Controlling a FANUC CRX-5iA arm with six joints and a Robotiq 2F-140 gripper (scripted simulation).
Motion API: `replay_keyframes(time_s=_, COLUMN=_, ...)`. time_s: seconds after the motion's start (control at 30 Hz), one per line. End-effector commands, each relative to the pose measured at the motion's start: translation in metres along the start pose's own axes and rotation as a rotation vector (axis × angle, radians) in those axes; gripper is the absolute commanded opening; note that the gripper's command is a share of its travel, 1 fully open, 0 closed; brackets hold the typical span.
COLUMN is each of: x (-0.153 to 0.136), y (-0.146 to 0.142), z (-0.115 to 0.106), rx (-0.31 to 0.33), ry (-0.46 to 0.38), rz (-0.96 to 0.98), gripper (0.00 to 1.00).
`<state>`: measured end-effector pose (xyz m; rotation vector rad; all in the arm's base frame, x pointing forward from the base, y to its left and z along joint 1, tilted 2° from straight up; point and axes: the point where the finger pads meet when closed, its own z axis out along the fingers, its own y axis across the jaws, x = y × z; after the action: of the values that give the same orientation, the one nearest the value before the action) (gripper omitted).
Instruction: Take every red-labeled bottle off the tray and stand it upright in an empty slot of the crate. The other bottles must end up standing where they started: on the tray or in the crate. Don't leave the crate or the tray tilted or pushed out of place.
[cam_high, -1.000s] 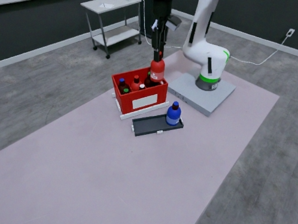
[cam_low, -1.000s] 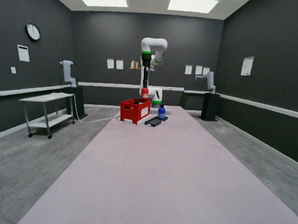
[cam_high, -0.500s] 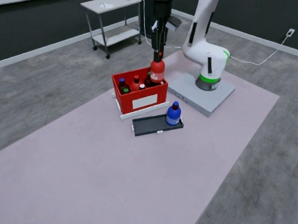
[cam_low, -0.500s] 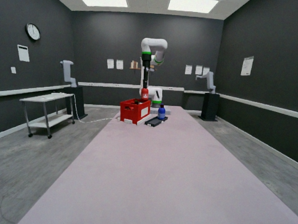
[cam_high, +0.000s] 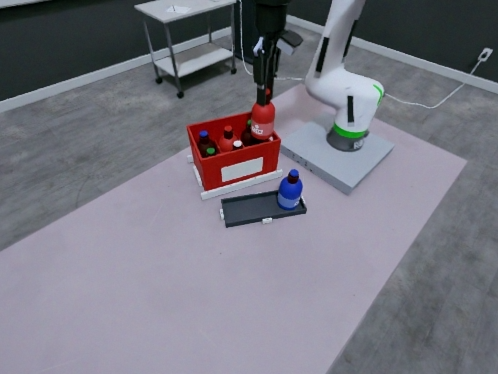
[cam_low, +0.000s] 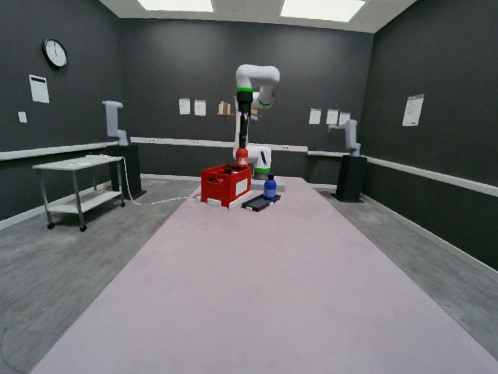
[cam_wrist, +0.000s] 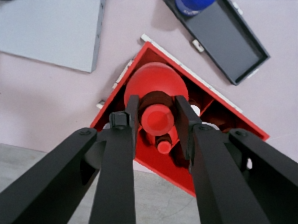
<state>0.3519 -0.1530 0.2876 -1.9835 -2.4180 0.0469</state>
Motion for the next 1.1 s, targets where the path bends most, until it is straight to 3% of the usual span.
replay_keyframes(time_s=0.0, x=0.000, y=0.000, z=0.001, rx=-0.001, ry=-0.001, rz=0.000, gripper=0.10)
replay_keyframes(time_s=1.07, x=0.000, y=0.000, z=0.022, rx=-0.001, ry=-0.001, rz=0.000, gripper=0.10)
